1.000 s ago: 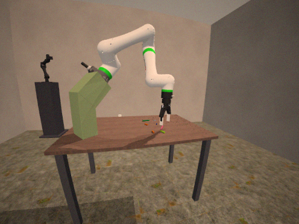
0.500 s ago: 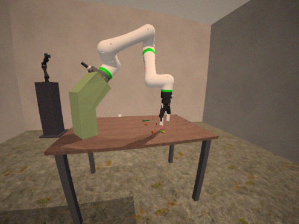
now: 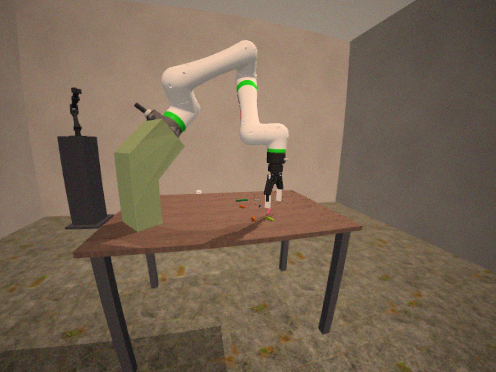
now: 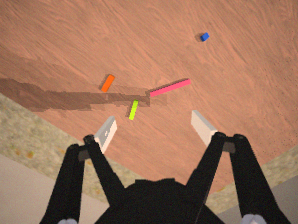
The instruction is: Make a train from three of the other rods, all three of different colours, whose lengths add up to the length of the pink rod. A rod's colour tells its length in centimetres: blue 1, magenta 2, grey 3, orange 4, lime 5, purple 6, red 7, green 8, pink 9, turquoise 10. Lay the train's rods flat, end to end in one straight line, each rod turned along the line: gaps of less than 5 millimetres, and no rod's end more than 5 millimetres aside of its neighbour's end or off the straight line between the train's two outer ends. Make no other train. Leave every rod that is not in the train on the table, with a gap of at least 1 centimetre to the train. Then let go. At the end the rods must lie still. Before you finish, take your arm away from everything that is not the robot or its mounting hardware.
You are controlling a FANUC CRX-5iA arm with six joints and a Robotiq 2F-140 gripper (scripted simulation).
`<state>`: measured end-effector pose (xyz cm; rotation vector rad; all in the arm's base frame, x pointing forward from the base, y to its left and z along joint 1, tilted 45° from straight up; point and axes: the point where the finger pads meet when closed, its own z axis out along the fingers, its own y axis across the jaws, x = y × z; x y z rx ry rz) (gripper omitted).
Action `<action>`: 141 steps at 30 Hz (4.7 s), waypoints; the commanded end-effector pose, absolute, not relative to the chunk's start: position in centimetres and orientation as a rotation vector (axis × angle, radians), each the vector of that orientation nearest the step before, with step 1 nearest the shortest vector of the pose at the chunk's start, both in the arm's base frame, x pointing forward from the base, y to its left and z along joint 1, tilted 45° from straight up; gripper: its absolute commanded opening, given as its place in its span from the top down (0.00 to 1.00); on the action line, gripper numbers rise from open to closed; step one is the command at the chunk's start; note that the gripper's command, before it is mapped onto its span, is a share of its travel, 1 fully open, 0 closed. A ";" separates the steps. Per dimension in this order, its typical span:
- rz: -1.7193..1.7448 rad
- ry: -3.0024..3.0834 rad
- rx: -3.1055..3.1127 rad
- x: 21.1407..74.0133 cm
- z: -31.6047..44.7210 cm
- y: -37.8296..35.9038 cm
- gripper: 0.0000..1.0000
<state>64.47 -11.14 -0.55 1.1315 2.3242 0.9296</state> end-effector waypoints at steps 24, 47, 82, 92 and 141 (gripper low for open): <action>0.929 2.324 1.132 64.5 -0.5 -11.2 0.00; 0.929 2.324 1.132 64.5 -0.5 -11.2 0.00; 1.190 1.737 2.253 62.7 0.5 -6.2 0.00; 1.233 1.439 2.577 61.9 0.7 -4.7 0.00; 1.251 1.008 2.921 60.9 0.8 -3.1 0.00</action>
